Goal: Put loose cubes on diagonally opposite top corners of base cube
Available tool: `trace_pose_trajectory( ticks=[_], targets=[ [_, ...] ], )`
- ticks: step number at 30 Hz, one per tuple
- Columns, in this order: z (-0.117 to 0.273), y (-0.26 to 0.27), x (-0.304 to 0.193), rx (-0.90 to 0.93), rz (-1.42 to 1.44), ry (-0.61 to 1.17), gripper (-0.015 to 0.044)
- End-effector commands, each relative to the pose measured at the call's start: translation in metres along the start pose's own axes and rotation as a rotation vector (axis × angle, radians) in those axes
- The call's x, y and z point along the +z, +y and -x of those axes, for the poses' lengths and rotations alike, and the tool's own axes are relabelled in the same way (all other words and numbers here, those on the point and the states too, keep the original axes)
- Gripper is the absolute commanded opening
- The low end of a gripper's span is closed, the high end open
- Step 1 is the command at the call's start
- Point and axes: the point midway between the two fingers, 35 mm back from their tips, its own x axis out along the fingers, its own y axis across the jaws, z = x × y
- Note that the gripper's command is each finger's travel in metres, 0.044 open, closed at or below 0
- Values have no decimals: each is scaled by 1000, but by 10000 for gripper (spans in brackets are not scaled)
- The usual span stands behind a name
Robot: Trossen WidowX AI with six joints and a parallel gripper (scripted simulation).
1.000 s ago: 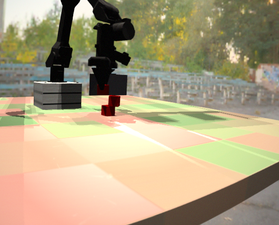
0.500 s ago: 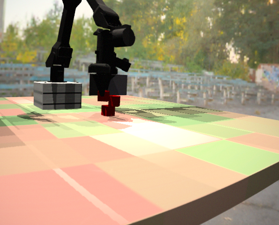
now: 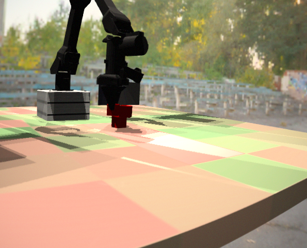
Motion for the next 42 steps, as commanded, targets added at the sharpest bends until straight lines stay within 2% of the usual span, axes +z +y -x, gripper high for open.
trace_pose_trajectory(
  ticks=[1, 11, 15, 20, 42],
  targets=[
    [-1, 1, 0, 2, 2, -1, 105],
    [-1, 1, 0, 2, 2, -1, 105],
    [-1, 1, 0, 2, 2, -1, 205],
    [-1, 1, 0, 2, 2, -1, 205],
    [47, 0, 0, 1, 0, 1, 205]
  ],
)
